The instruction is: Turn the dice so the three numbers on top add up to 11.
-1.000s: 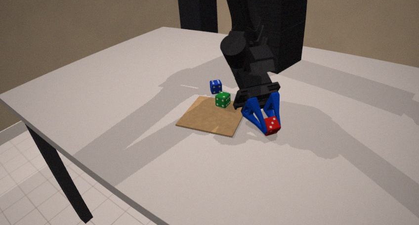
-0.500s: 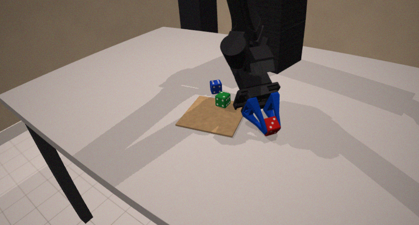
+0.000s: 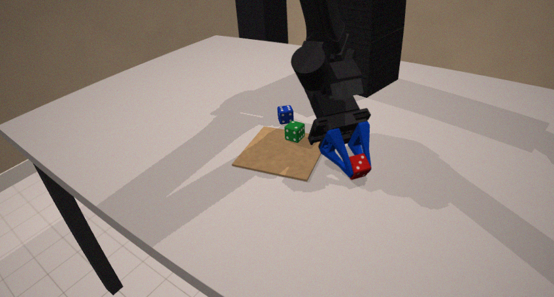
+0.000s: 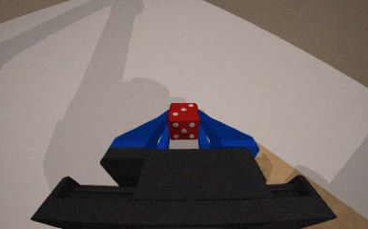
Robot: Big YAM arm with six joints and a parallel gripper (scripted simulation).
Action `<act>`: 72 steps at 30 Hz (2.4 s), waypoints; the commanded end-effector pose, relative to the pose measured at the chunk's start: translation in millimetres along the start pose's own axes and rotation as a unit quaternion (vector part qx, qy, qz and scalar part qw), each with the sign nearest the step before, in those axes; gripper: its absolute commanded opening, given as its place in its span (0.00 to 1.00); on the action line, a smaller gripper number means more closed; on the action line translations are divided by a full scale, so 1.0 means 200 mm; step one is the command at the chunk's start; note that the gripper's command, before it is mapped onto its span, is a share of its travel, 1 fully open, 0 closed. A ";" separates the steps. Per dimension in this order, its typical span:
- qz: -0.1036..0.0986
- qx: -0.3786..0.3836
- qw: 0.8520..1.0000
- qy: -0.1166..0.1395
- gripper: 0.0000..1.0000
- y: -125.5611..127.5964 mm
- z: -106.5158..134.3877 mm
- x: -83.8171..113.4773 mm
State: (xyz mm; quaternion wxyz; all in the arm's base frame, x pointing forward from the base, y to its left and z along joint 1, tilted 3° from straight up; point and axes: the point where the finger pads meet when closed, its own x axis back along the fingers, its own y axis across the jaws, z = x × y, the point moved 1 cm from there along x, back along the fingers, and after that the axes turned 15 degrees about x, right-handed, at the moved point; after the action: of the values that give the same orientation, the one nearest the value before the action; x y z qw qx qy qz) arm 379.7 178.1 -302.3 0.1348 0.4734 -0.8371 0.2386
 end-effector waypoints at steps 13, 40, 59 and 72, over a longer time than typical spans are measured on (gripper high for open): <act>0.008 0.004 1.000 -0.004 0.26 -0.02 0.00 0.02; 0.008 0.004 1.000 -0.004 0.45 -0.02 0.00 0.02; 0.008 0.004 1.000 -0.004 0.45 -0.02 0.00 0.02; 0.008 0.004 1.000 -0.004 0.45 -0.02 0.00 0.02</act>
State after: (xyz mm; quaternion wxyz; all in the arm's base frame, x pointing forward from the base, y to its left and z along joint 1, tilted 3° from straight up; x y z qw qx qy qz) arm 379.7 178.1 -302.2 0.1347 0.4734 -0.8371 0.2386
